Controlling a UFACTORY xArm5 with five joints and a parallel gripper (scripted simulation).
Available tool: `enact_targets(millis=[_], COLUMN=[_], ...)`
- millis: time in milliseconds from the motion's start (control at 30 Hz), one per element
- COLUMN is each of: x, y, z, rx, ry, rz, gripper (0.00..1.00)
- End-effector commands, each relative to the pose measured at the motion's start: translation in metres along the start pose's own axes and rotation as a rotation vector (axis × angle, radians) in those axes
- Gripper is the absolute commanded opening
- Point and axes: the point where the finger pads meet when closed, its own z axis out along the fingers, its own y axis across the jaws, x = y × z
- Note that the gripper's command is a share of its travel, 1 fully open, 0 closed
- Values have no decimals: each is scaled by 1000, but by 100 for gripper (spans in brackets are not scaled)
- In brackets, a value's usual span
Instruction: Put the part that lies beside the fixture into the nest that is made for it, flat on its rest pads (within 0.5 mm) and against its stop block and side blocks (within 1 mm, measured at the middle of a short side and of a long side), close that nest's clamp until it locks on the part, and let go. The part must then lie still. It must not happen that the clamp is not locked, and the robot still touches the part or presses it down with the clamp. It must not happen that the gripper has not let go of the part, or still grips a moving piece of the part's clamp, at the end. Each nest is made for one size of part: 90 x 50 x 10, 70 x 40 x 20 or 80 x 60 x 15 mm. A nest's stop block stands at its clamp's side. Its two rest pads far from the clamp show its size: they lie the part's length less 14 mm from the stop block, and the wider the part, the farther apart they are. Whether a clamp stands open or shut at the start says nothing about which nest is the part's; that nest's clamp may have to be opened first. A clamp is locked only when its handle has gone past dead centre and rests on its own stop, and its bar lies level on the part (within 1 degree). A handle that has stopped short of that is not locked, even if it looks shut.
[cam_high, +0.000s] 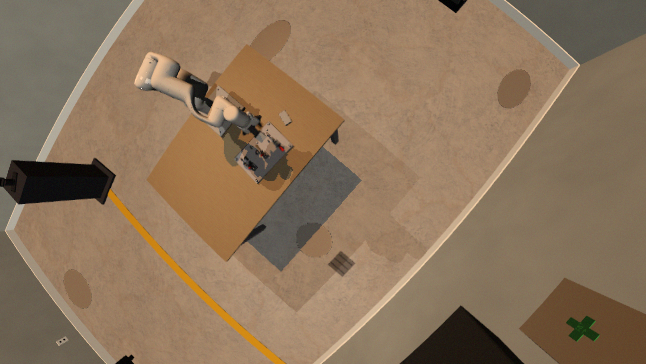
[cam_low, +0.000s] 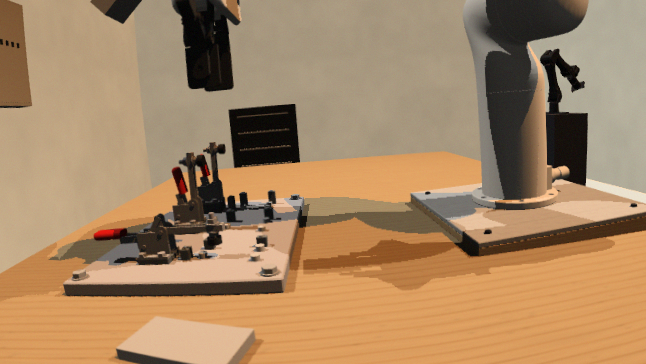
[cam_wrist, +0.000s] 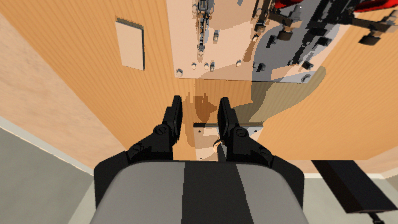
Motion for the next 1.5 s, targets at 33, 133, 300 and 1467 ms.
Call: enact_targets(millis=[33,133,300,1467], x=[1,1,1,54], y=[0,0,0,-1], z=[-1,-1,-1,-2], rx=[1,1,1,0], ry=[4,4,4,4], rz=[0,0,0,0], gripper=[47,47,47,47])
